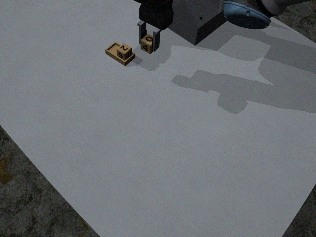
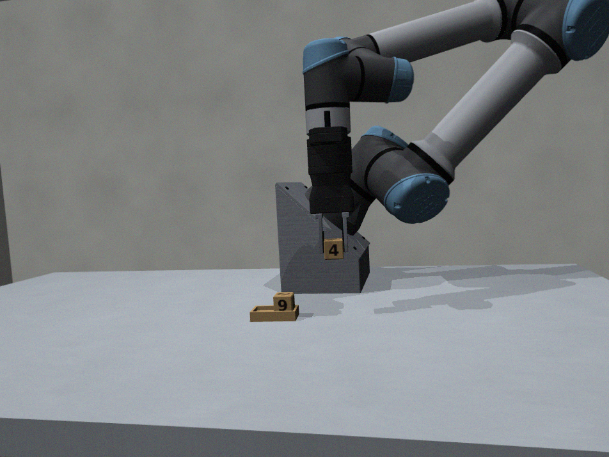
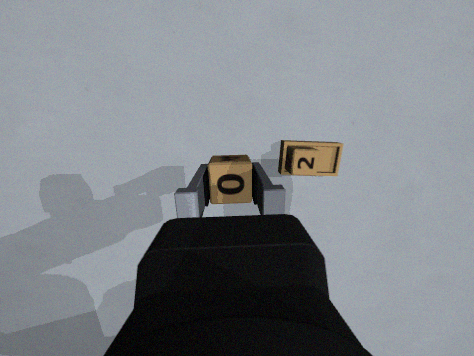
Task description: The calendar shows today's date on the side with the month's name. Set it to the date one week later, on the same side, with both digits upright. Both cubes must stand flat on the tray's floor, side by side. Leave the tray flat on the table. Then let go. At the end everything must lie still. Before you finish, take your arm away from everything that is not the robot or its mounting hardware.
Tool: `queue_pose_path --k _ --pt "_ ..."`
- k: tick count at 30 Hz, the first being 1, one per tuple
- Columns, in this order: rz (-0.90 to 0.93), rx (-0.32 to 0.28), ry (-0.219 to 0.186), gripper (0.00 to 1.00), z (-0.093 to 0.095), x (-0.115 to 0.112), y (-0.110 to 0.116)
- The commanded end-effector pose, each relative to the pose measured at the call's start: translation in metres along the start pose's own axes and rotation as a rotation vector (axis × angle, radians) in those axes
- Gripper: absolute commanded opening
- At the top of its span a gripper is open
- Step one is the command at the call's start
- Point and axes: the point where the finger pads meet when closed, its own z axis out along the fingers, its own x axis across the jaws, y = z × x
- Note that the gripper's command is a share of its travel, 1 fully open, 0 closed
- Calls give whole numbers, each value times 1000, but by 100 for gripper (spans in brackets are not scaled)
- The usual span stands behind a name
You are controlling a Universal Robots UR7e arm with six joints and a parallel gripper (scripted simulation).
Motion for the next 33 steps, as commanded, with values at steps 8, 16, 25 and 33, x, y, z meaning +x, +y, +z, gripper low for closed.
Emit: queue_pose_path --k 8,16,25,33 --pt "63 0 -1 60 1 -4 1" --pt "63 0 -2 60 1 -4 1" --pt "64 -2 -5 60 9 -4 2" --pt "64 -2 -5 60 28 -4 2"
